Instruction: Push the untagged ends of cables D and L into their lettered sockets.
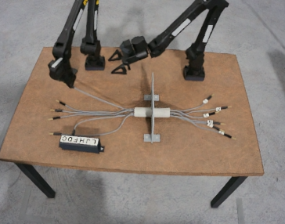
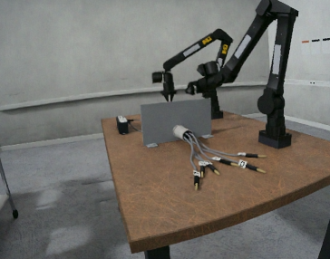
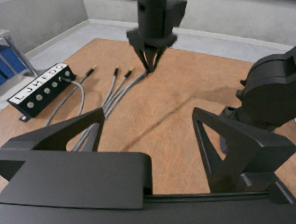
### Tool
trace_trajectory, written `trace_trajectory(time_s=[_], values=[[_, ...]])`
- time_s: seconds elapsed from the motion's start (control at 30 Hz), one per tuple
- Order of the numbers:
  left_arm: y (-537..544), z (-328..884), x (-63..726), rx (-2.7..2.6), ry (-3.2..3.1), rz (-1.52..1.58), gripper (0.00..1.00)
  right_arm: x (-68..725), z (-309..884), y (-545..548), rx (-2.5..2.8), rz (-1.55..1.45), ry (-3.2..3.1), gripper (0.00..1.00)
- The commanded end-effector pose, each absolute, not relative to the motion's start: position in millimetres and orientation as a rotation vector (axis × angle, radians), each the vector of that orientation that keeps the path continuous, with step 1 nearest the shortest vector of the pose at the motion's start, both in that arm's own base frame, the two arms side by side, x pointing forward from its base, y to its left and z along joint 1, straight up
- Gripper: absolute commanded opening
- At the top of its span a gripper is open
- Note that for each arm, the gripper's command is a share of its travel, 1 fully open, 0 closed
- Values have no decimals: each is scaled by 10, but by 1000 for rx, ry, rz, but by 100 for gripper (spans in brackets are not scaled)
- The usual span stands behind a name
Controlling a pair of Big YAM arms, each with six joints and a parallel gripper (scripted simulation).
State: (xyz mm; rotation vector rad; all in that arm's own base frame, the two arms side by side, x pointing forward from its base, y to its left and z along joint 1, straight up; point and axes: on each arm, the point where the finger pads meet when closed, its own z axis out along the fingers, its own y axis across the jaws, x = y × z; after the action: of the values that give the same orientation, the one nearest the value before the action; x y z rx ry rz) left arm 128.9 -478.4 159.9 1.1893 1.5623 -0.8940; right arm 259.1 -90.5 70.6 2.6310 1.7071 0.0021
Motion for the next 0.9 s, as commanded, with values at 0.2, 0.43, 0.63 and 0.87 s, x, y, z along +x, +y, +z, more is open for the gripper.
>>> trace_trajectory(time_s=[0.2, 0.43, 0.63, 0.87], values=[[-4920, 1637, 1284, 1122, 1630, -910, 100, 3027, 839, -787, 2676, 35, 1602, 6], [-4875, 1527, 1542, 766, 1839, -682, 100, 3797, 607, -146, 2672, 41, 1619, 6], [-4744, 1557, 1678, 577, 1853, -520, 100, 4118, 501, 142, 2658, 36, 1649, 6], [-4540, 1669, 1759, 368, 1808, -332, 100, 4420, 390, 430, 2621, 8, 1722, 6]])
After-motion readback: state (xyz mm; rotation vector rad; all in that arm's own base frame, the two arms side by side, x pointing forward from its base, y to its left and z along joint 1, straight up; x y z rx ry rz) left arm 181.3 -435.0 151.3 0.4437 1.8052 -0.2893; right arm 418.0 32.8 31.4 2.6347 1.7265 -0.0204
